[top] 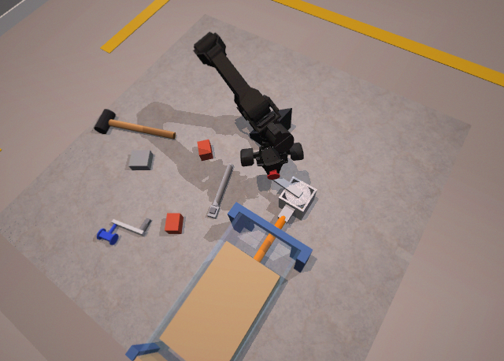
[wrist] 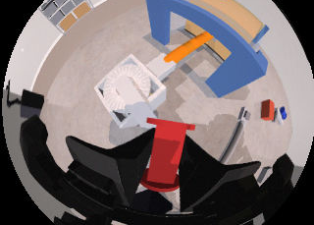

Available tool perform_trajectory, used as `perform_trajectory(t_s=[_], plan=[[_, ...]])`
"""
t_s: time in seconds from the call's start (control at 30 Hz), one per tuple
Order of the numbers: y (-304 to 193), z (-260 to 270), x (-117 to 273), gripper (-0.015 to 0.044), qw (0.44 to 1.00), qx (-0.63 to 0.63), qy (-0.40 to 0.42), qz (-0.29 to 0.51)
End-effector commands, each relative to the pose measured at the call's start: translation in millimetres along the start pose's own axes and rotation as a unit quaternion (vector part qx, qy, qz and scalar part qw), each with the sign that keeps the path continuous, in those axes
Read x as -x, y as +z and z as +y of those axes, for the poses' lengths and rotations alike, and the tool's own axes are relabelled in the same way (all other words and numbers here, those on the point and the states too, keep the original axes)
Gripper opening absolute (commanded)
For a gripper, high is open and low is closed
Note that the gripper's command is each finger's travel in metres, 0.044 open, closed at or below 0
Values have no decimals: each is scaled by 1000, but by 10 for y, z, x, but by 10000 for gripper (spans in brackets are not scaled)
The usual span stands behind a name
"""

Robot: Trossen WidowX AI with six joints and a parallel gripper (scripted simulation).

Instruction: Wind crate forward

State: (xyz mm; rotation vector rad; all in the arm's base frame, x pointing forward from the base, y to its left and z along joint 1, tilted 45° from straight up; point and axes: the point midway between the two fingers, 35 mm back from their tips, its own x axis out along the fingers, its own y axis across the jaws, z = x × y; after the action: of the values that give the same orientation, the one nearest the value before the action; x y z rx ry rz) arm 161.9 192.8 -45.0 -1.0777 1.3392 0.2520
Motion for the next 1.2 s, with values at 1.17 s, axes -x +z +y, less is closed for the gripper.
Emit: perform_trajectory(t_s=[1.17], plan=[[570,-273,-279,0,1000,-11,-13,-5]])
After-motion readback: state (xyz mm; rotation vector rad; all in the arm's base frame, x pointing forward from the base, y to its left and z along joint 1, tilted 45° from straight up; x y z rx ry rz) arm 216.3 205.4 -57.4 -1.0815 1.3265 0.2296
